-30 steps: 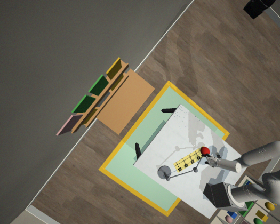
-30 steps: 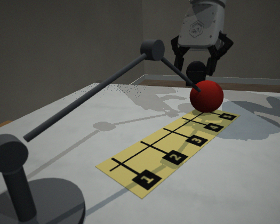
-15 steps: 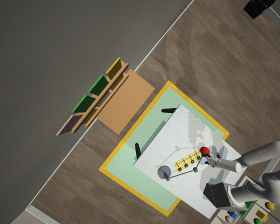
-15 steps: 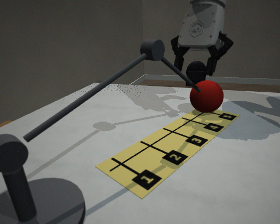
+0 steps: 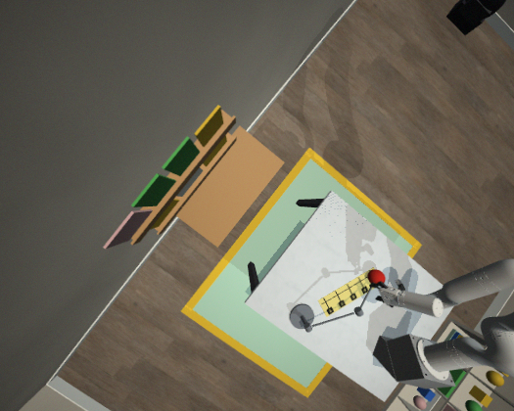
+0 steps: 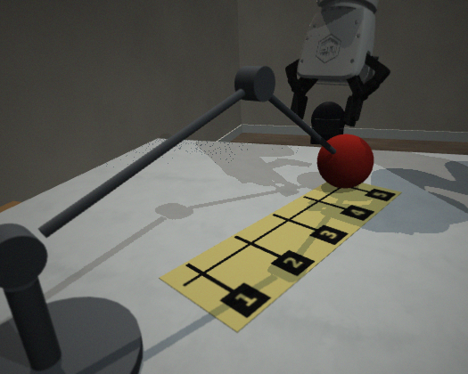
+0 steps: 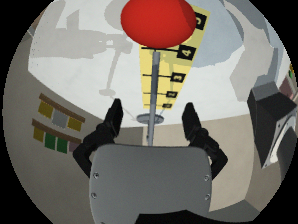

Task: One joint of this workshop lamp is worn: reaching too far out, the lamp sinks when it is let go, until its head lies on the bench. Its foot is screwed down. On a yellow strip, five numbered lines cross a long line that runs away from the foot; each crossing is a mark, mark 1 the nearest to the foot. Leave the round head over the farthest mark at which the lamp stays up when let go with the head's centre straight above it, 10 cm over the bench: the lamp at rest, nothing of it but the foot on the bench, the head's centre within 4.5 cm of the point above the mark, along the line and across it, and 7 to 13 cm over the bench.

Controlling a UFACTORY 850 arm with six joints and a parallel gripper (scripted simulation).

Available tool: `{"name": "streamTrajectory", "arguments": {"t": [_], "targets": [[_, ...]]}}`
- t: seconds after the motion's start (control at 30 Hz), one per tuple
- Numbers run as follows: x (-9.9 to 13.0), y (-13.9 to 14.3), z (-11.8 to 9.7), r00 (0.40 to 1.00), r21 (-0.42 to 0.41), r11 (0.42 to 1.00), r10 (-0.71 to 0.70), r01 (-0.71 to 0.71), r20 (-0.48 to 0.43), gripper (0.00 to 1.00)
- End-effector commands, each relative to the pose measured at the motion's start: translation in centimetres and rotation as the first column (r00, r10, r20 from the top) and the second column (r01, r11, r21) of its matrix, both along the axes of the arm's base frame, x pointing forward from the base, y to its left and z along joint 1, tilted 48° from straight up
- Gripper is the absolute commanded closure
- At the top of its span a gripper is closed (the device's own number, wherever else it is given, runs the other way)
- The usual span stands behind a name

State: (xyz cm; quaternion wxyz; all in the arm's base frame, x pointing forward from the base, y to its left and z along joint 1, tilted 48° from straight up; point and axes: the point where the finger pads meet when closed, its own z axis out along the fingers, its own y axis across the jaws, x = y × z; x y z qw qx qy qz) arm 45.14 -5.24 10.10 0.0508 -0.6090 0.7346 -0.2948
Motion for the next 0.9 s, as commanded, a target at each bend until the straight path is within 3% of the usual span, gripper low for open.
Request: {"name": "streamTrajectory", "arguments": {"t": [0.0, 0.67, 0.87], "targets": [[0.0, 0.0, 0.0, 1.0, 0.0, 1.0, 0.0, 0.0, 0.001, 0.0], [0.0, 0.0, 0.0, 1.0, 0.0, 1.0, 0.0, 0.0, 0.001, 0.0], [-1.1, 1.0, 2.2, 1.0, 0.0, 1.0, 0.0, 0.0, 0.001, 0.0]]}}
